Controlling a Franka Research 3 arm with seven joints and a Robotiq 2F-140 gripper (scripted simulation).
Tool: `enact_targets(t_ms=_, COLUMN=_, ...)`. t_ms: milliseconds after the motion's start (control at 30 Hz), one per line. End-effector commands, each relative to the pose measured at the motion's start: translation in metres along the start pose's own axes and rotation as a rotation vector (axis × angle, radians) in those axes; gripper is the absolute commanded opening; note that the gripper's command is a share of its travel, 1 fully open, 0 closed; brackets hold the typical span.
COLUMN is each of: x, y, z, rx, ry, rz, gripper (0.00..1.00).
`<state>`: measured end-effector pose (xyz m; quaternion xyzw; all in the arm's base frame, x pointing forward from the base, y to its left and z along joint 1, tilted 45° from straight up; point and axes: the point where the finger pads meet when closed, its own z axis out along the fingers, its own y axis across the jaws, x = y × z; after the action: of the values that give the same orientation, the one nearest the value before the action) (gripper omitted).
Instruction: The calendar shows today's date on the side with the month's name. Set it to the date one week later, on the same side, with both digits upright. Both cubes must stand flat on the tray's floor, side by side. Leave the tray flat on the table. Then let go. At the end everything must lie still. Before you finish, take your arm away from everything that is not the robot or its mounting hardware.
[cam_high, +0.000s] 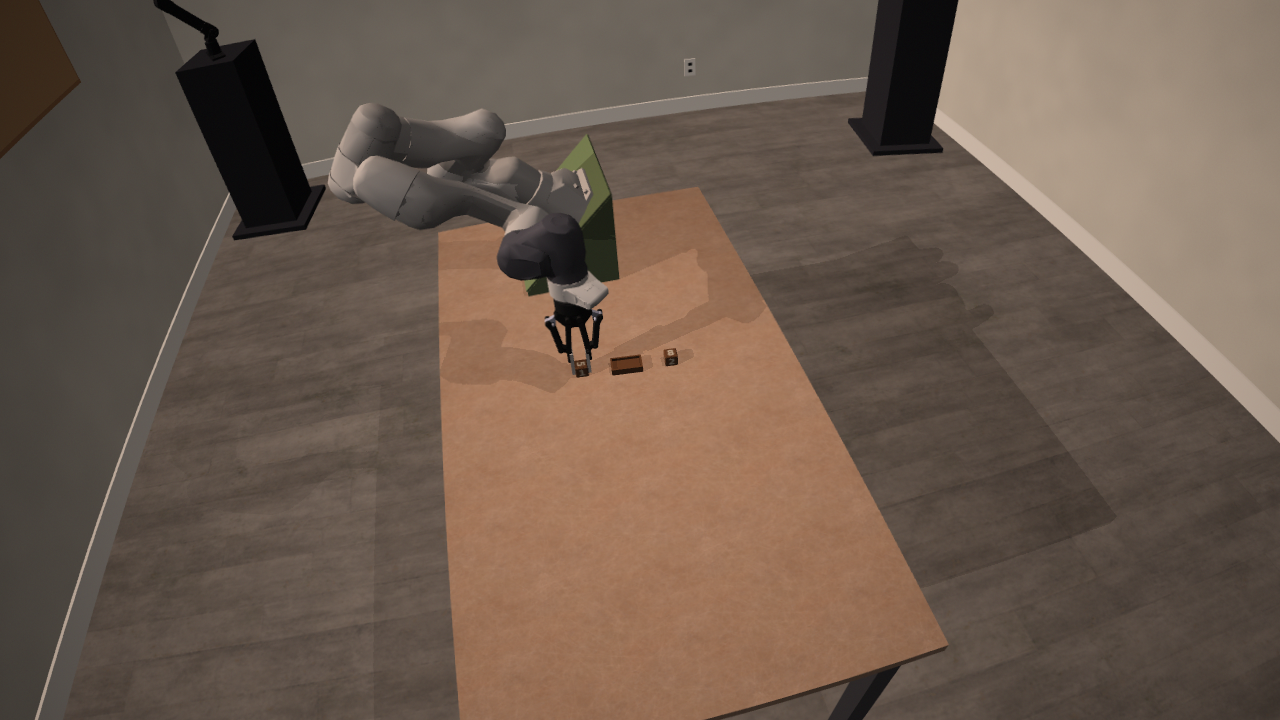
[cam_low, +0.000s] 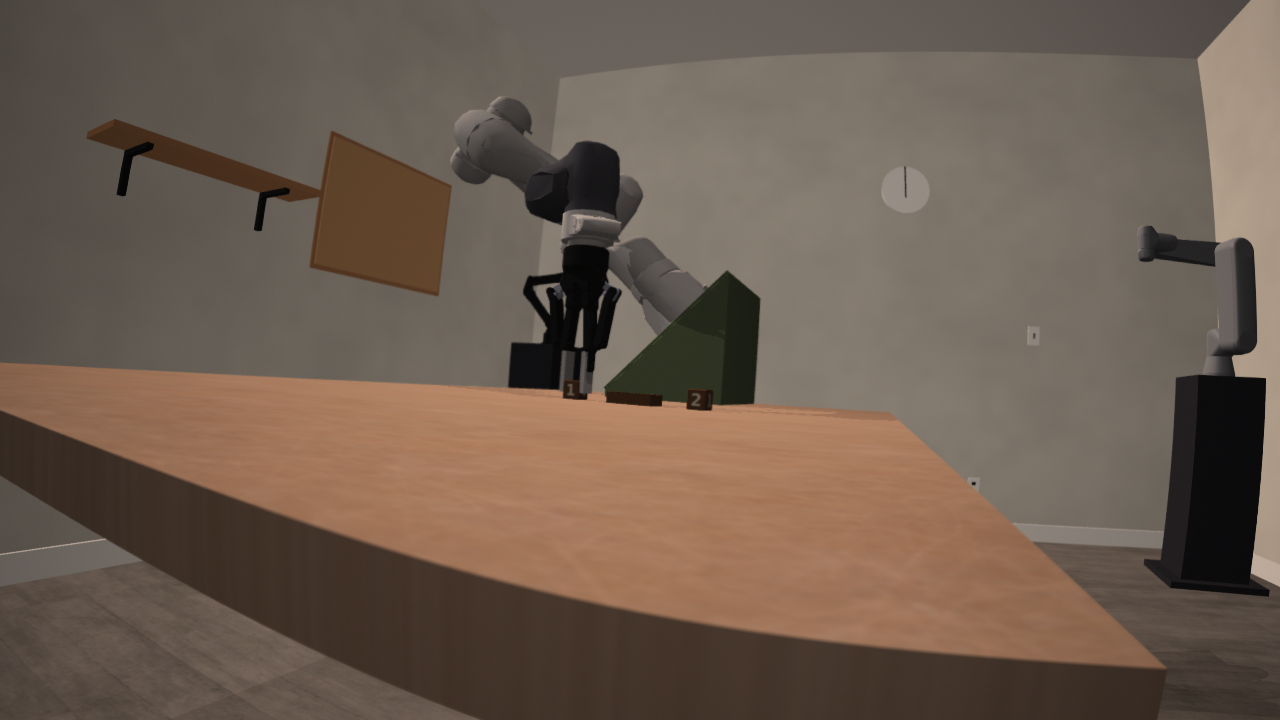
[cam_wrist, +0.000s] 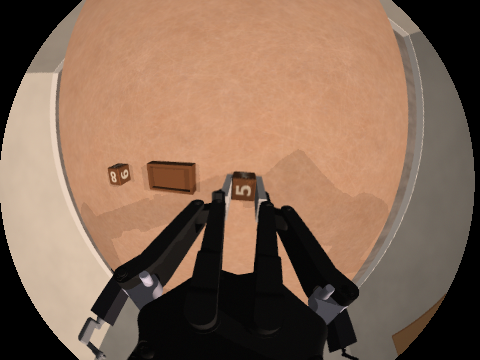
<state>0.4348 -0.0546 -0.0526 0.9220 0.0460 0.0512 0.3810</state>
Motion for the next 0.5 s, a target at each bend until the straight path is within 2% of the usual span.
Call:
enact_targets(t_ms=0, x=0.0010, y=-0.0002, z=0.0010, rx=0.002, ry=0.000, rz=0.008, gripper=0.16)
enact_targets(t_ms=467, x=0.0010, y=-0.0002, z=-0.0005, rx=0.002, ry=0.000, rz=0.008, gripper=0.16)
